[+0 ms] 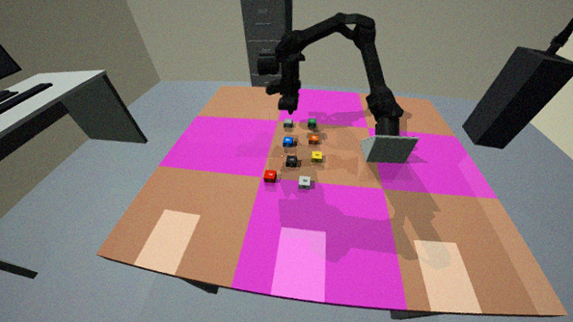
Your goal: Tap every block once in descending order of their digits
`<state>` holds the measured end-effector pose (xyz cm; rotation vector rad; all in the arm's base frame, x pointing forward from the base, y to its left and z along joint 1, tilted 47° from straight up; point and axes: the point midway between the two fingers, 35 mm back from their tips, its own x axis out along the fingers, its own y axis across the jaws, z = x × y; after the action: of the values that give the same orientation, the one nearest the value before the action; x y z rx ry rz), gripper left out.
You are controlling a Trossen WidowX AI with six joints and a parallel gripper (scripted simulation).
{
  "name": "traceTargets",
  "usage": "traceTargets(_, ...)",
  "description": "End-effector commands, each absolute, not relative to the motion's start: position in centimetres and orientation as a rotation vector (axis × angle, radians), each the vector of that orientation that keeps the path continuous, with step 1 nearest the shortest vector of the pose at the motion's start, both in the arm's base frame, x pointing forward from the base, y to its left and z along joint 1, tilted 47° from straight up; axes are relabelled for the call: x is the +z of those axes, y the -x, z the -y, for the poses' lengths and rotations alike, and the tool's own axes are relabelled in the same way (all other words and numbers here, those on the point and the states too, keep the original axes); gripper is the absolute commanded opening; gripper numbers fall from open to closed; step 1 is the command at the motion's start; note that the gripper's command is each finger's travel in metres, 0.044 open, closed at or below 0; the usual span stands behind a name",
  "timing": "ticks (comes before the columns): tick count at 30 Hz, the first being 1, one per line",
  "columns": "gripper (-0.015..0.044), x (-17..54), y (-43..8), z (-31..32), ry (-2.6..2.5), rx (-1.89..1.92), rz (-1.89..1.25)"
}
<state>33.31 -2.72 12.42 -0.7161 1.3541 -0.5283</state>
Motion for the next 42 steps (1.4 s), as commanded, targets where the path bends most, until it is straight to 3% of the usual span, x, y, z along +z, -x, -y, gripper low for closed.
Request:
traceTargets(1,0.002,15.0,-33.0,-0.3,0.709,-0.524,-1.346)
traceTargets(9,0.002,17.1,-32.2,-2.8,0.711,-0.526,-1.346)
traceTargets(22,0.002,2.2,-28.5,-16.4,0.704,-0.52,-1.349)
traceTargets(28,0.002,2.0,-28.5,-16.3,0.704,-0.52,-1.349)
traceTargets(34,0.002,-3.2,-29.8,-10.9,0.706,-0.522,-1.346)
traceTargets(42,0.002,-3.6,-29.9,-10.5,0.706,-0.523,-1.346)
